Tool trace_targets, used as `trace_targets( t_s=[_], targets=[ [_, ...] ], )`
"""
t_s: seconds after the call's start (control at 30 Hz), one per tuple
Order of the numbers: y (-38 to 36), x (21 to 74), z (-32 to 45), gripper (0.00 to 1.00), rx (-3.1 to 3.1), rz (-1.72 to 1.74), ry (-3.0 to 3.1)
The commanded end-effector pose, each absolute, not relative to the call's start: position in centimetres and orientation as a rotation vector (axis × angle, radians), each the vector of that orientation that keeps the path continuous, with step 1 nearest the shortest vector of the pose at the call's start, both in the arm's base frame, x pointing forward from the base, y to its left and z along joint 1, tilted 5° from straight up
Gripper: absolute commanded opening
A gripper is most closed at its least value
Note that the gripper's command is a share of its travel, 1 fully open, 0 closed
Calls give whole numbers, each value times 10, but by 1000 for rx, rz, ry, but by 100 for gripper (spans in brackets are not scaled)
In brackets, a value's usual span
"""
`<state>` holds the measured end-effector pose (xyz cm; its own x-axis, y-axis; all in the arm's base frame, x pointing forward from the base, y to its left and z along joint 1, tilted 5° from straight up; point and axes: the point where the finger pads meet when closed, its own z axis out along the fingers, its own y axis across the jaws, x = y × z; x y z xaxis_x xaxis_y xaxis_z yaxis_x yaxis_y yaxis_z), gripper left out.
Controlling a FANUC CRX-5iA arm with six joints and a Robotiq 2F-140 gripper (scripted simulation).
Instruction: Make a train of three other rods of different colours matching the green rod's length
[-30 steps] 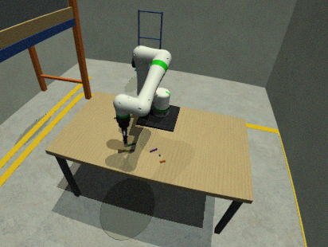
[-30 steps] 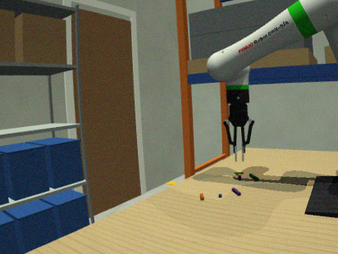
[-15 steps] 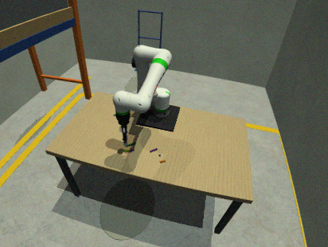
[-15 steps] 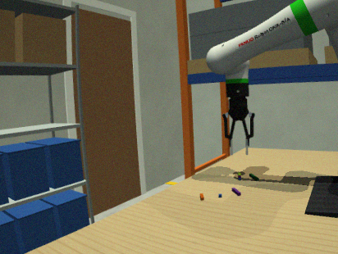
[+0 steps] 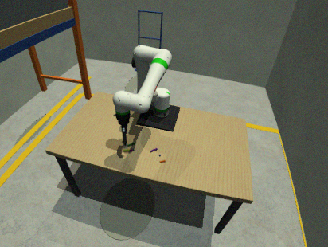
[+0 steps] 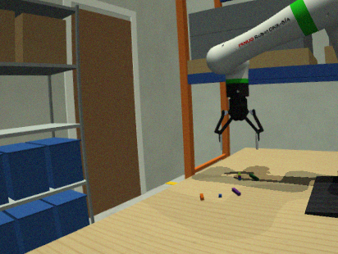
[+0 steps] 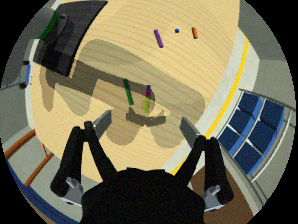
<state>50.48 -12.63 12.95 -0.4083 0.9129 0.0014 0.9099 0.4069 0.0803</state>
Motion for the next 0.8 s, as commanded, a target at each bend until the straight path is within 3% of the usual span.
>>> trace_targets(
  t_s=[0.0,0.77],
  targets=[
    [-126,505,130,100,1685,106,2599],
    [-129,500,196,100,1685,106,2599]
  ],
)
